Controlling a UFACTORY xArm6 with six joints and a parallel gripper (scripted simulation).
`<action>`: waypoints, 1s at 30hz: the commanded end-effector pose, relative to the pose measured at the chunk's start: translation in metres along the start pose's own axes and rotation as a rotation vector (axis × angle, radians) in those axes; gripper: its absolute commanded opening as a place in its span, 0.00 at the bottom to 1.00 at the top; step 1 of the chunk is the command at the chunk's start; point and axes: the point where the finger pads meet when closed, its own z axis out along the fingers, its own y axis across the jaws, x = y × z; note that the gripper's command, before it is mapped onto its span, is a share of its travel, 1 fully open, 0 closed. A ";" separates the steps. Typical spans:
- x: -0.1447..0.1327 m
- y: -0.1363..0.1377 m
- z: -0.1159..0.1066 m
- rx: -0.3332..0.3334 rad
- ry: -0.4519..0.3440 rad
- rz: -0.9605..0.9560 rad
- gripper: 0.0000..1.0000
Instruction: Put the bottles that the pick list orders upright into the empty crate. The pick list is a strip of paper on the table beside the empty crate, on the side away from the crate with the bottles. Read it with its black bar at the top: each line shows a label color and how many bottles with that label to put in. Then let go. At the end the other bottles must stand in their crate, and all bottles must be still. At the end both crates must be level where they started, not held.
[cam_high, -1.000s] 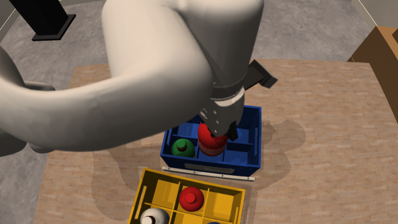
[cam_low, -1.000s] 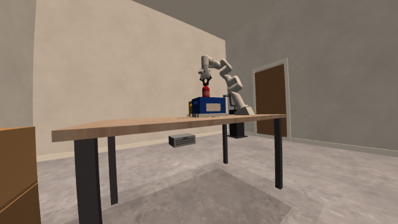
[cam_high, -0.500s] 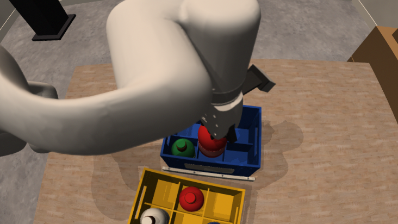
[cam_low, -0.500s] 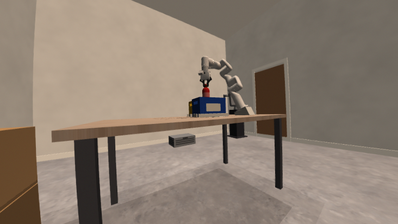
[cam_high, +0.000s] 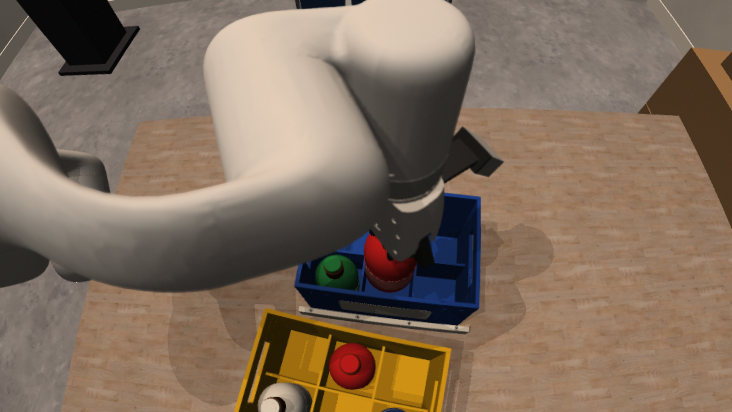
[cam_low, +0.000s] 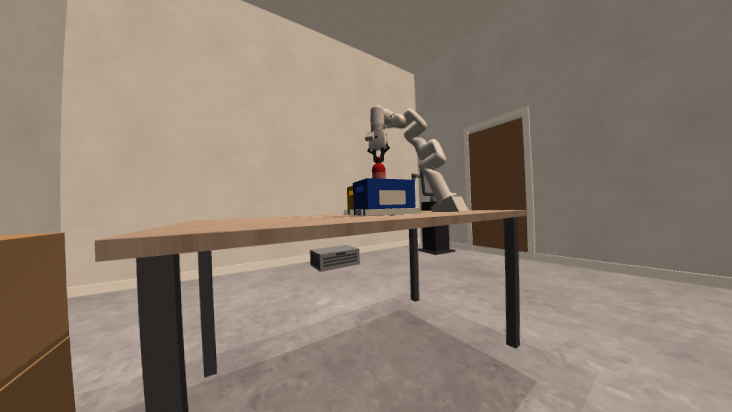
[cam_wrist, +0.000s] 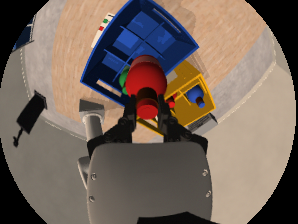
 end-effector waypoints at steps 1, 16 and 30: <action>0.001 0.001 0.003 -0.001 0.005 0.001 0.00; 0.001 0.001 0.016 -0.001 0.005 0.001 0.00; 0.001 0.001 0.028 -0.002 0.005 0.001 0.00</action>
